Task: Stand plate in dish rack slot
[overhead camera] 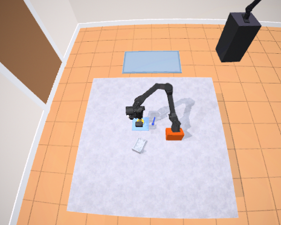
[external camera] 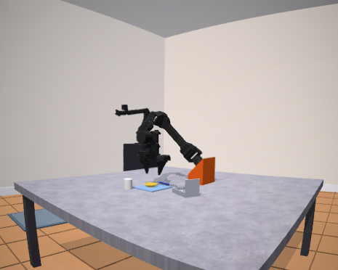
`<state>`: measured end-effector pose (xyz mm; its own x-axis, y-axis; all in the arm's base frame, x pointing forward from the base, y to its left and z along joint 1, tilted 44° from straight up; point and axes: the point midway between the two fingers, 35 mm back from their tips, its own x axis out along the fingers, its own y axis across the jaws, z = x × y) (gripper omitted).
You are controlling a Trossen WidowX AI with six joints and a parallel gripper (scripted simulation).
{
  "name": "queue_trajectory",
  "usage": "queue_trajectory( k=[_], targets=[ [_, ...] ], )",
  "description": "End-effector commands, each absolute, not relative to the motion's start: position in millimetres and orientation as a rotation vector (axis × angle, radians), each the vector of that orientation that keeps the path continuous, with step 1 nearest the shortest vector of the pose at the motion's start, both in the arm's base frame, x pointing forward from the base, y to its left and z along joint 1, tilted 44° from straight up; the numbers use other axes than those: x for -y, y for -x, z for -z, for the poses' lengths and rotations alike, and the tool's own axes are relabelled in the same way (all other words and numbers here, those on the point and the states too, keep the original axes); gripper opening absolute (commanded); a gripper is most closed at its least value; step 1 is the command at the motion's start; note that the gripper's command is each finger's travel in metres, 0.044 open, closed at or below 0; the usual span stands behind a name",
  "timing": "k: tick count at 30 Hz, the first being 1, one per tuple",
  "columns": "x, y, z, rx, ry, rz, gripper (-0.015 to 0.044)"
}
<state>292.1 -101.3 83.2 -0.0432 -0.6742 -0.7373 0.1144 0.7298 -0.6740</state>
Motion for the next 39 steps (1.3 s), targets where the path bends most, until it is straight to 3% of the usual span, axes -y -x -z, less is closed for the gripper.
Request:
queue_trajectory(
  k=[1, 39],
  targets=[
    [113.2, -289.7, -88.2, -1.521, 0.527, 0.678, 0.04],
    [151.9, -287.4, -51.1, -1.52, 0.529, 0.68, 0.04]
  ],
)
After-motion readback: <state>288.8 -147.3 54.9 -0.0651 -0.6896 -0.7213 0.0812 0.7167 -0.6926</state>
